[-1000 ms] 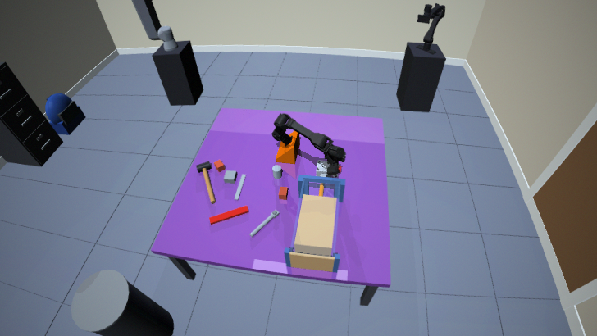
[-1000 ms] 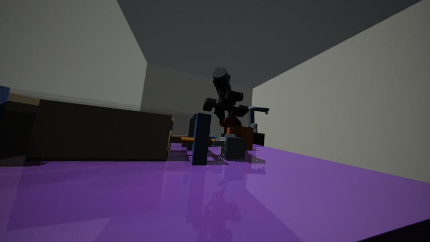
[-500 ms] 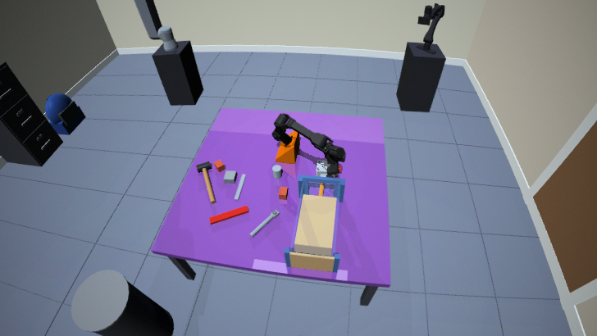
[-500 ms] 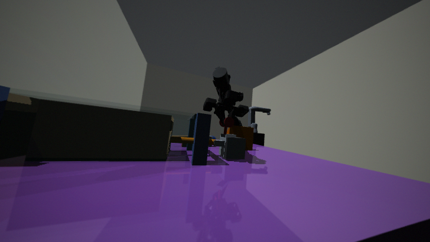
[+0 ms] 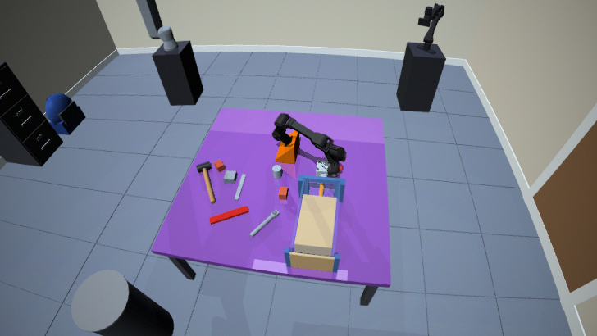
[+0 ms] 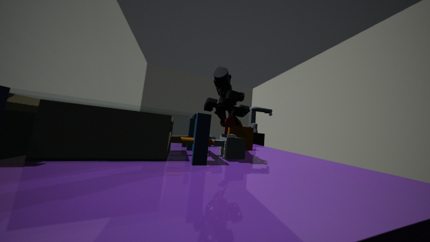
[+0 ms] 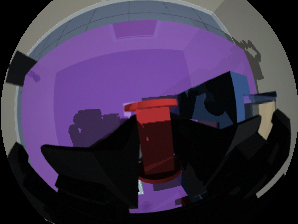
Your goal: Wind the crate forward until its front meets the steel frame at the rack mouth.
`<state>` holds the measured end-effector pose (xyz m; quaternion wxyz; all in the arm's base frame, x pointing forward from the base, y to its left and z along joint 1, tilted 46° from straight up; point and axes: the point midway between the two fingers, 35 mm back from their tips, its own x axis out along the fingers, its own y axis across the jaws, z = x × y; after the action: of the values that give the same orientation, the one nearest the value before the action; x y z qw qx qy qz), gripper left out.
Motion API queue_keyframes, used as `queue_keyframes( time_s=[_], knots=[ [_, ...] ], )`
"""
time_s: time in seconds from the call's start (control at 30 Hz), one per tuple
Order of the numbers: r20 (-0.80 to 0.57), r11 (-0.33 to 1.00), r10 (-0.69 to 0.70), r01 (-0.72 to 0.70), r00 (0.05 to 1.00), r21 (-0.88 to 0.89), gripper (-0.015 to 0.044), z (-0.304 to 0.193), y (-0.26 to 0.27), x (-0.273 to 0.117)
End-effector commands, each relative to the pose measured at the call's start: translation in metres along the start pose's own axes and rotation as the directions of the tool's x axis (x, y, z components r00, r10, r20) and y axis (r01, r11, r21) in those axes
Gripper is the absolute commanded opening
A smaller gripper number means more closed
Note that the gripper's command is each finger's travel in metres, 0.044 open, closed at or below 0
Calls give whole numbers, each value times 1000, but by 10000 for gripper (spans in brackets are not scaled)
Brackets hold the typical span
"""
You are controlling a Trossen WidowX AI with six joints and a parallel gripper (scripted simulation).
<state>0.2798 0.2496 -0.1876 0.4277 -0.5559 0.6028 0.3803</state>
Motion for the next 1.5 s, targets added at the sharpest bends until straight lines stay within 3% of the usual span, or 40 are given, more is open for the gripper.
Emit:
queue_keyframes(
  time_s=[0.0,1.47],
  knots=[
    [20,999,45,-44,999,-31,0,13,24,5],
    [22,998,47,-46,999,-32,0,22,57,8]
  ],
)
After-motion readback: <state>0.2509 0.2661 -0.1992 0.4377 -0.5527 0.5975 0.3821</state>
